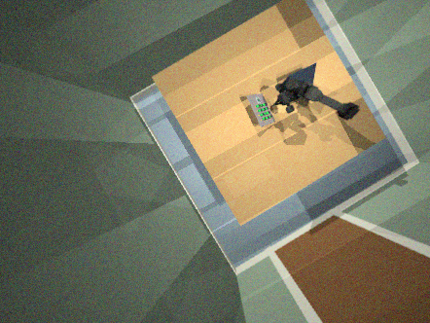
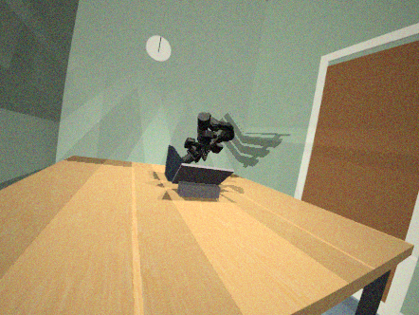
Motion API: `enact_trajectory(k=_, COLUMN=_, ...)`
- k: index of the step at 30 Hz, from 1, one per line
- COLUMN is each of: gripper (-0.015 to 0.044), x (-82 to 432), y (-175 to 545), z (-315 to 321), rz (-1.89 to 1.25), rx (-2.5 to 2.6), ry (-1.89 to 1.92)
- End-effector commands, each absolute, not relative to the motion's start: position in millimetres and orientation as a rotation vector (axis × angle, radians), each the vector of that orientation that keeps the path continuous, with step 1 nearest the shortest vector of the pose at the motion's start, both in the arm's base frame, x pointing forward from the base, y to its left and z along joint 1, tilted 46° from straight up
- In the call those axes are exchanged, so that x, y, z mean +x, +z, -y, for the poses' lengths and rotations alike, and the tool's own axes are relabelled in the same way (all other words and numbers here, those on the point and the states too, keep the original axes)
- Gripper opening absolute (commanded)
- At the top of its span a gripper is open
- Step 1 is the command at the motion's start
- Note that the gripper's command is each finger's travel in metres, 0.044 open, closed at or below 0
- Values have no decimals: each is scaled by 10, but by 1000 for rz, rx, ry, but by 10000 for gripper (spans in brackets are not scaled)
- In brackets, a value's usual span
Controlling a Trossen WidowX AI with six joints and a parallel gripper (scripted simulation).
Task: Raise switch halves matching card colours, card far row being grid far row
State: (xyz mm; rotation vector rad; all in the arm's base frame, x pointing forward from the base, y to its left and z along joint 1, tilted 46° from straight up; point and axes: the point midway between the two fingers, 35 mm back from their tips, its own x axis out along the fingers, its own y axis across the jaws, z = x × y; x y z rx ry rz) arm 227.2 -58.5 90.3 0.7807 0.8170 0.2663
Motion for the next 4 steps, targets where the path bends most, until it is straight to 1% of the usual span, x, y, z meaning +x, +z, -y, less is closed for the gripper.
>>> enact_trajectory(k=1, gripper=0, x=2270, y=908, z=575, rz=-820, rx=786, ry=266)
enact_trajectory(k=4, gripper=0, x=2270, y=908, z=575, rz=-820, rx=786, ry=266)
